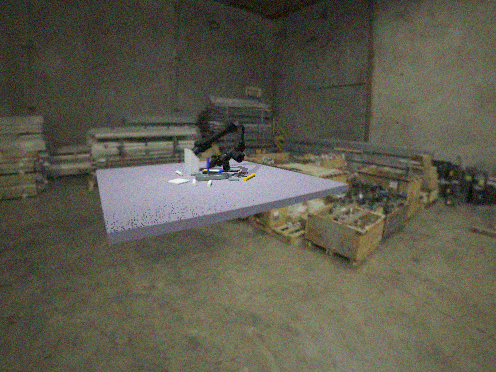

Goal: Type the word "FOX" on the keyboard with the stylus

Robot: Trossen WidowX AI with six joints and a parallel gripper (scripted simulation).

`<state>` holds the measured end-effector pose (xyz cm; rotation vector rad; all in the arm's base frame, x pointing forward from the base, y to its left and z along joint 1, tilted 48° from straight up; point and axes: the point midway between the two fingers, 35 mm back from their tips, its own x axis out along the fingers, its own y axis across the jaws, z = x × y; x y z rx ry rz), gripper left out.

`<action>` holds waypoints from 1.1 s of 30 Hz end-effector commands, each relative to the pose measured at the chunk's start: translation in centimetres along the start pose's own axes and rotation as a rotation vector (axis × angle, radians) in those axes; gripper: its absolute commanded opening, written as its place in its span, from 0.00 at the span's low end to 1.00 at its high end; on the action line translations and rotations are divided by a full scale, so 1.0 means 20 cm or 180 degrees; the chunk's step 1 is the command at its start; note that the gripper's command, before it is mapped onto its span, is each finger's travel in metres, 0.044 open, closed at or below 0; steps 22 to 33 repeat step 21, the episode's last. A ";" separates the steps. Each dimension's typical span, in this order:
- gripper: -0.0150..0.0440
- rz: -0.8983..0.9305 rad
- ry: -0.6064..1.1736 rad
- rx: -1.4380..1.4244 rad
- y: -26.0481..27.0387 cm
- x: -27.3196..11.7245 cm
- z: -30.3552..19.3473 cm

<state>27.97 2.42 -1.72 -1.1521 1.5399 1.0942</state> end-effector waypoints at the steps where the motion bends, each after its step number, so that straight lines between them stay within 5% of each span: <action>1: 0.39 0.0012 -0.0006 0.0002 0.01 -0.01 -0.02; 33: 0.39 0.0022 -0.0008 0.0015 0.01 -0.08 -0.15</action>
